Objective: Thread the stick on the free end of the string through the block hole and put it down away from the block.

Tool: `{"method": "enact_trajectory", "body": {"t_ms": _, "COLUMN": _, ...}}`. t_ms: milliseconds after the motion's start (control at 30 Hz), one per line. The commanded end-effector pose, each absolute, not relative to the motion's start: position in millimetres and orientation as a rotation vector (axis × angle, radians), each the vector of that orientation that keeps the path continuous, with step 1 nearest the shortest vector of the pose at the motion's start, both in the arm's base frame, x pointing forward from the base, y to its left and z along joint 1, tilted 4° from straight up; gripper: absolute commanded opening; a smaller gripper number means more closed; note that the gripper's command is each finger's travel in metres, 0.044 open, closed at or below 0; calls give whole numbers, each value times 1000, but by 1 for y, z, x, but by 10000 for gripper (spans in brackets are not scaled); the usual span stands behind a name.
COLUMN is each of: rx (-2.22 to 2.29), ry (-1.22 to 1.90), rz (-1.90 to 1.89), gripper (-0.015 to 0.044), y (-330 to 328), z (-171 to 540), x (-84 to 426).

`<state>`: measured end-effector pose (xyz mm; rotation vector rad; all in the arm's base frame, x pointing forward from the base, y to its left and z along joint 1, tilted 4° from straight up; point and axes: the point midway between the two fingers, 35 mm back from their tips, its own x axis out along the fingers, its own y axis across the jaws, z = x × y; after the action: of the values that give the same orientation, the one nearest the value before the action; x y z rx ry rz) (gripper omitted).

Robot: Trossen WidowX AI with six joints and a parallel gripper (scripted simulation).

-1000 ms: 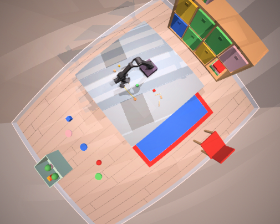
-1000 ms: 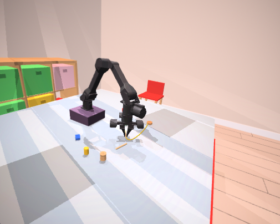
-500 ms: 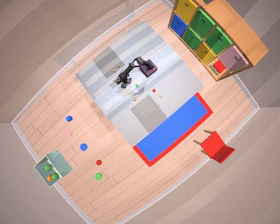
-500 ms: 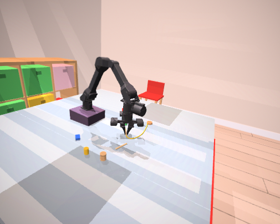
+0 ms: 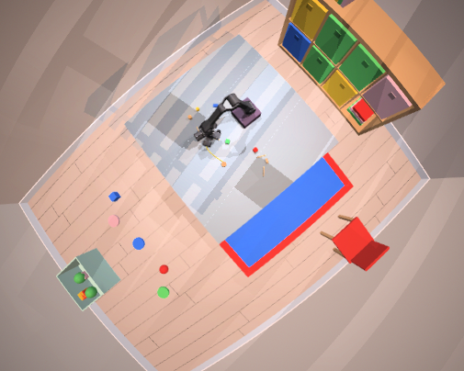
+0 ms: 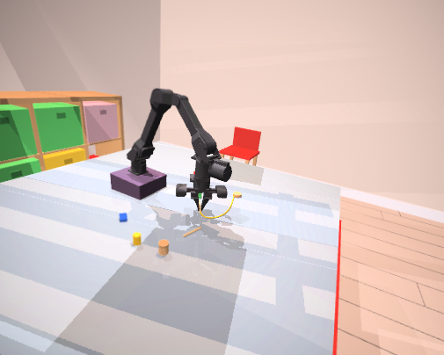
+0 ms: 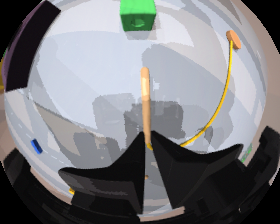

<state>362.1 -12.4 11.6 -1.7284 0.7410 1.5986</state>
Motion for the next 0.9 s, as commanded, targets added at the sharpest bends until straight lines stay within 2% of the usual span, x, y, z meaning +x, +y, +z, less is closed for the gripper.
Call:
{"method": "enact_trajectory", "body": {"t_ms": 0, "rx": -1734, "ry": 746, "rz": 1588, "gripper": 0, "y": -10, "z": 14, "x": 359}}
{"method": "enact_trajectory", "body": {"t_ms": 867, "rx": -1731, "ry": 745, "rz": 1590, "gripper": 0, "y": 16, "z": 11, "x": 336}}
